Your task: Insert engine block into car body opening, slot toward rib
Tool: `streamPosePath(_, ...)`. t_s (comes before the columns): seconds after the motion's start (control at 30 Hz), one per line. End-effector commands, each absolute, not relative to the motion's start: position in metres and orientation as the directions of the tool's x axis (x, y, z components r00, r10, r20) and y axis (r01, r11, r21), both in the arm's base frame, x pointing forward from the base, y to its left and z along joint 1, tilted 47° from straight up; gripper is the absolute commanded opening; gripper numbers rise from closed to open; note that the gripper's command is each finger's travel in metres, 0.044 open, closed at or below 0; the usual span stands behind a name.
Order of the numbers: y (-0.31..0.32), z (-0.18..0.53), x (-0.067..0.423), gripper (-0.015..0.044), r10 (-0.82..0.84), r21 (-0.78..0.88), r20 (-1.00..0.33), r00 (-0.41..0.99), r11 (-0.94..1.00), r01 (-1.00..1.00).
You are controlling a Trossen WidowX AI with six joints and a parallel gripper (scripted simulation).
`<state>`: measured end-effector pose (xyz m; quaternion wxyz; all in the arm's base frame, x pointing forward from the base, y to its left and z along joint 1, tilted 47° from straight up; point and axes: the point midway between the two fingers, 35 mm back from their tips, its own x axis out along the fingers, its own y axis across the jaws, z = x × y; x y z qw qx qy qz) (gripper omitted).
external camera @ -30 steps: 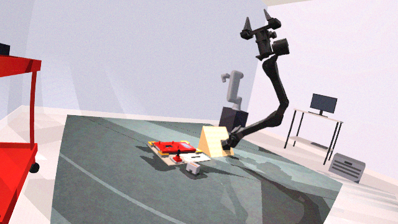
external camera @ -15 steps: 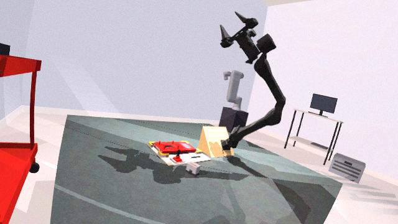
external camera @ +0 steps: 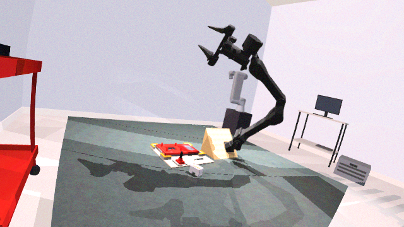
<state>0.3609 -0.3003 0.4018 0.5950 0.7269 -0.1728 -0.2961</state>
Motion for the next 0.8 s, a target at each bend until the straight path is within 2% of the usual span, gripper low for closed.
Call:
streamPosePath(0.0, -0.280, 0.374, 0.378, 0.0440, -0.511, 0.928, -0.323, 0.797, -0.336, 0.160)
streamPosePath(0.37, -0.222, 0.308, 0.406, 0.0440, -0.254, 0.755, -0.546, 0.799, -0.562, 0.337)
streamPosePath(0.77, -0.150, 0.248, 0.413, 0.0440, 0.048, 0.453, -0.722, 0.690, -0.721, 0.524)
